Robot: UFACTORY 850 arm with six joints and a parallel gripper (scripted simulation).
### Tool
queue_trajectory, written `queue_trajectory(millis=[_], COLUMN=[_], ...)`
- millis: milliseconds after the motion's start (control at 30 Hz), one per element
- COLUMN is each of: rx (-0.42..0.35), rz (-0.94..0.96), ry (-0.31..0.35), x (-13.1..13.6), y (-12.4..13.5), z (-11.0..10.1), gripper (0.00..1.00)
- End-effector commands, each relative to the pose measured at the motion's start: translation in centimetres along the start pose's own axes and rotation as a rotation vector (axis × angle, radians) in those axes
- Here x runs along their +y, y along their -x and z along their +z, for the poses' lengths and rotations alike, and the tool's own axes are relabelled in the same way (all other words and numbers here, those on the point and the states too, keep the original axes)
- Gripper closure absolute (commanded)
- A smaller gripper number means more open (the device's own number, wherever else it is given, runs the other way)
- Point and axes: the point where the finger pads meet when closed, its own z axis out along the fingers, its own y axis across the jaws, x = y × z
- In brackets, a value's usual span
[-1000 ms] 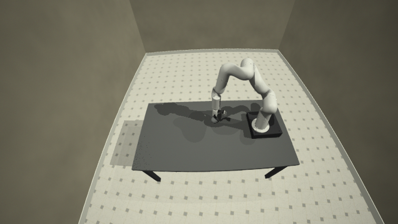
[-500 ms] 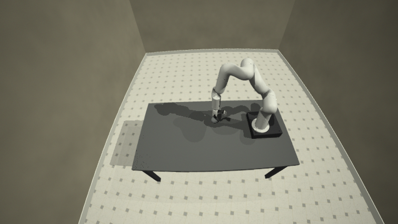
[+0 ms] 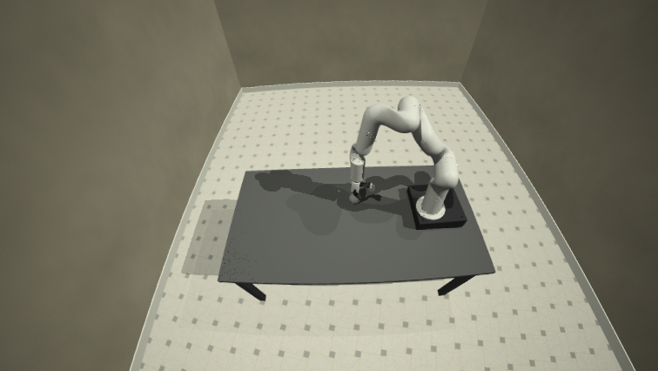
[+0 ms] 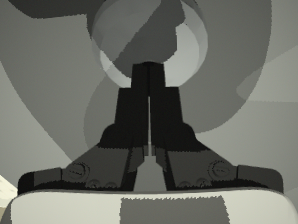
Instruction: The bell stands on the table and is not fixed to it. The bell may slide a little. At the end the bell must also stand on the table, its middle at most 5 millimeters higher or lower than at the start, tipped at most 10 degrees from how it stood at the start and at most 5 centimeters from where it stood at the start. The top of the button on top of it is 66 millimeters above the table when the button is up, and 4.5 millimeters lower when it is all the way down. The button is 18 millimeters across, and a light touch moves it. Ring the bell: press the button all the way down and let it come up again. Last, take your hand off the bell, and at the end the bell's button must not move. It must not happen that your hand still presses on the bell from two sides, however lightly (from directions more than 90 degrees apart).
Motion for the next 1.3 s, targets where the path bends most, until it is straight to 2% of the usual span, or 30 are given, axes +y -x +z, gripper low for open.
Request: queue_trajectory(millis=[0,333,833,1267], rx=[-0.002,-0.002,-0.002,-0.002], rz=[0.0,0.0,0.0,0.0], ry=[0.001,0.001,0.001,0.001], x=[0.0,0.0,0.0,0.0], y=[0.1,0.1,0.0,0.0], z=[-0.1,-1.3,-5.5,-6.8], gripper=[1.0,1.0,1.0,1.0])
